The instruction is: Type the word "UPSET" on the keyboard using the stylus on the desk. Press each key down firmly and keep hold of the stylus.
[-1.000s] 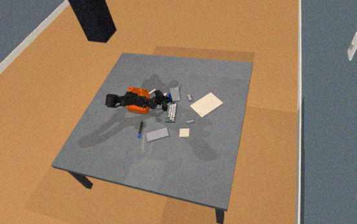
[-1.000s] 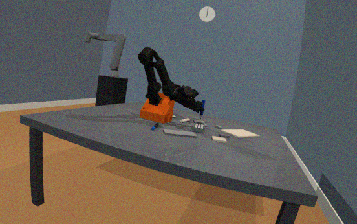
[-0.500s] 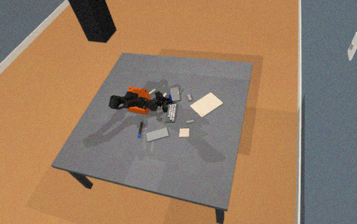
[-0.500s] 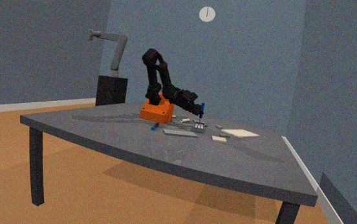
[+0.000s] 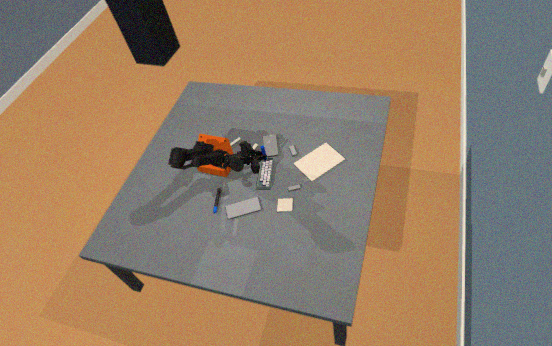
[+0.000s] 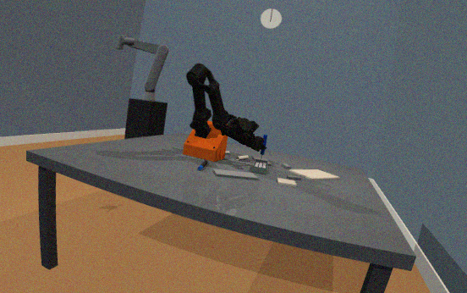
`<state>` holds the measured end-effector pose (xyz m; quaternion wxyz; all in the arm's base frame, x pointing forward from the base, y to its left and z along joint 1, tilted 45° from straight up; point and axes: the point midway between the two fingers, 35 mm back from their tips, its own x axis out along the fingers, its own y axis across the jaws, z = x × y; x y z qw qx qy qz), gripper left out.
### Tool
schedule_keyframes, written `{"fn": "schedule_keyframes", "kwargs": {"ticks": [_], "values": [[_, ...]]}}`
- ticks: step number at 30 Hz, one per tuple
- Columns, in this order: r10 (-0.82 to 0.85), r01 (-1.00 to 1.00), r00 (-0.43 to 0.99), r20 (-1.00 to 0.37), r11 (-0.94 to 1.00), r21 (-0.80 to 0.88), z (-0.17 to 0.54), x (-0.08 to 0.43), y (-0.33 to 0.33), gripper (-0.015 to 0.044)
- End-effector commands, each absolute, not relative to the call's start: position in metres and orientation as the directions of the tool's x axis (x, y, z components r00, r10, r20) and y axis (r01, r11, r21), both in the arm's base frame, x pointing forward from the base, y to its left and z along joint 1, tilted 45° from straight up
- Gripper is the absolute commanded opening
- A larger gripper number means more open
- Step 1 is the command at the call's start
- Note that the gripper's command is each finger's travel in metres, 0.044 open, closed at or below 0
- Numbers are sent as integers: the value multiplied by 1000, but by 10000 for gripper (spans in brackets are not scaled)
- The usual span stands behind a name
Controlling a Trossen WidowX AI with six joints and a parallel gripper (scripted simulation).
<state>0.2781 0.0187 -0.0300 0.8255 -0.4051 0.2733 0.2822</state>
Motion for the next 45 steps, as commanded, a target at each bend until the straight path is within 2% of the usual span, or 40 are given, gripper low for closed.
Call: {"fn": "schedule_keyframes", "kwargs": {"ticks": [1,45], "values": [[248,-690,690,-680,509,-515,-31,280,20,81],[248,-690,690,-680,508,-515,-39,281,10,81]]}}
